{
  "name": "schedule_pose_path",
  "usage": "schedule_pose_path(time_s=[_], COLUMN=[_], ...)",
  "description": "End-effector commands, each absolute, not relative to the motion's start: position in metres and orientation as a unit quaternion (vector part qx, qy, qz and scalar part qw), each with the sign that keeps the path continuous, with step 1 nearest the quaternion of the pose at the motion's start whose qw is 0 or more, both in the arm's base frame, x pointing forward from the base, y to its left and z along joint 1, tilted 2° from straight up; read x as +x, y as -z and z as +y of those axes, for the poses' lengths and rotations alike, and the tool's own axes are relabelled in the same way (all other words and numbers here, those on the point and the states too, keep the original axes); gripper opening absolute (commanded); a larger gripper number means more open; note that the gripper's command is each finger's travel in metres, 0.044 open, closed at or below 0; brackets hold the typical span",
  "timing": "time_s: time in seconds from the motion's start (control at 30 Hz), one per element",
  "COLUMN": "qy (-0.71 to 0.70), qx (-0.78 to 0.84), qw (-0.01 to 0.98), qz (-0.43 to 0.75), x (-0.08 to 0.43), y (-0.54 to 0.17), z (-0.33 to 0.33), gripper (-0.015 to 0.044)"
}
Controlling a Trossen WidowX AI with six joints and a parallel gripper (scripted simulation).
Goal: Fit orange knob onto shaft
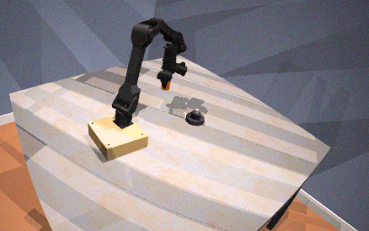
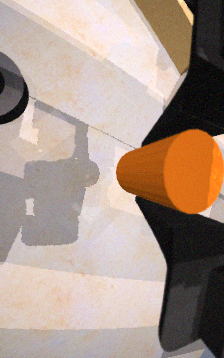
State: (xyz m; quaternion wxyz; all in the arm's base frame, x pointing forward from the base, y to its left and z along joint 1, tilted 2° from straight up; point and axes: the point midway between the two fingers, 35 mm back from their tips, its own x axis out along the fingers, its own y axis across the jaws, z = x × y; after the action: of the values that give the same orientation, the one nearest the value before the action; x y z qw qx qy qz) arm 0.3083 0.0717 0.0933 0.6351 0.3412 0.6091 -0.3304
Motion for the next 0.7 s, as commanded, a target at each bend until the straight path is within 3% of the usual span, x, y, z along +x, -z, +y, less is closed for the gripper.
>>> schedule_pose_path(time_s=[0.0,0.67], qy=[0.327,0.280], qx=[0.345,0.388], qw=[0.640,0.660], qz=[0.603,0.579], x=[0.304,0.293], y=[-0.127,-0.153], z=[0.071,0.067], gripper=[0.0000,0.0000])
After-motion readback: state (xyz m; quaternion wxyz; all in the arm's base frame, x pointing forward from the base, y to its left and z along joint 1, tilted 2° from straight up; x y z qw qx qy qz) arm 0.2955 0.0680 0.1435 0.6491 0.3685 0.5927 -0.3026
